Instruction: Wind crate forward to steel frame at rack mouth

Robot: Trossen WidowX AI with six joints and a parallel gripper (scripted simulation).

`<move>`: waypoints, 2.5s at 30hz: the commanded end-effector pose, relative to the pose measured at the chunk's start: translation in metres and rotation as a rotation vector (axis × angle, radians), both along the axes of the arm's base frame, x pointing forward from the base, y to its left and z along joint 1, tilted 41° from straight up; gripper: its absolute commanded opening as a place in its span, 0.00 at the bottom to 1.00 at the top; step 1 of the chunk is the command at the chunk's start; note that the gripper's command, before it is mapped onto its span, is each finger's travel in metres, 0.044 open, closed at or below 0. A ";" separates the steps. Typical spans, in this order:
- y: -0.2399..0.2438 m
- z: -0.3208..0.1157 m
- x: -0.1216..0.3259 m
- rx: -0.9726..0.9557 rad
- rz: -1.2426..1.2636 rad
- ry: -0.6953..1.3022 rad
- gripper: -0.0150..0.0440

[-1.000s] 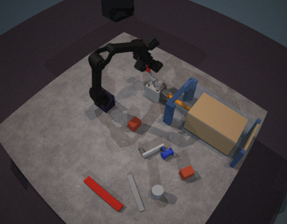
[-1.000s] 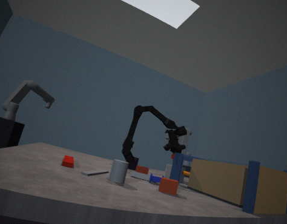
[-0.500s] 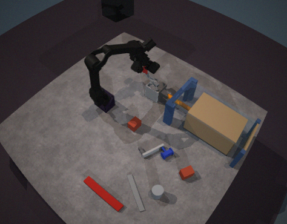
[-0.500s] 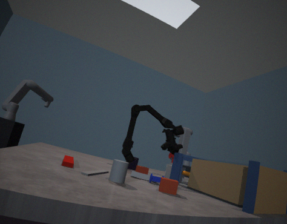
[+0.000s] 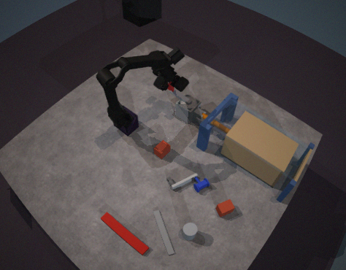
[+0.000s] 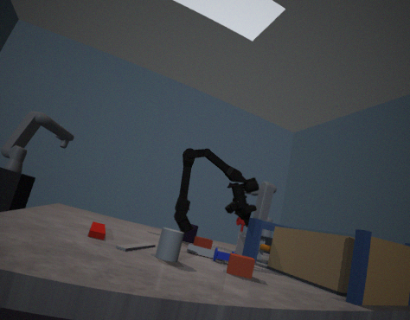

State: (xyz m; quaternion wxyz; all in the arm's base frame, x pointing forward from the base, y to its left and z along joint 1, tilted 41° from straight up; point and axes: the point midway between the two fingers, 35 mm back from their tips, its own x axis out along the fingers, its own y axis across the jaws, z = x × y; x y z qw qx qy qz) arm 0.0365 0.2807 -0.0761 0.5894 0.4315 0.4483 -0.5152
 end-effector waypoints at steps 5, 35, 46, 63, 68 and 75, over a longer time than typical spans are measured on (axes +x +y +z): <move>-0.024 0.012 0.007 -0.037 0.003 -0.006 0.25; -0.056 0.043 0.041 -0.040 0.003 -0.008 0.25; -0.062 0.050 0.056 -0.041 0.003 -0.009 0.25; -0.067 0.057 0.080 -0.042 0.003 -0.010 0.25; -0.067 0.059 0.088 -0.042 0.003 -0.011 0.25; -0.067 0.060 0.098 -0.042 0.003 -0.011 0.25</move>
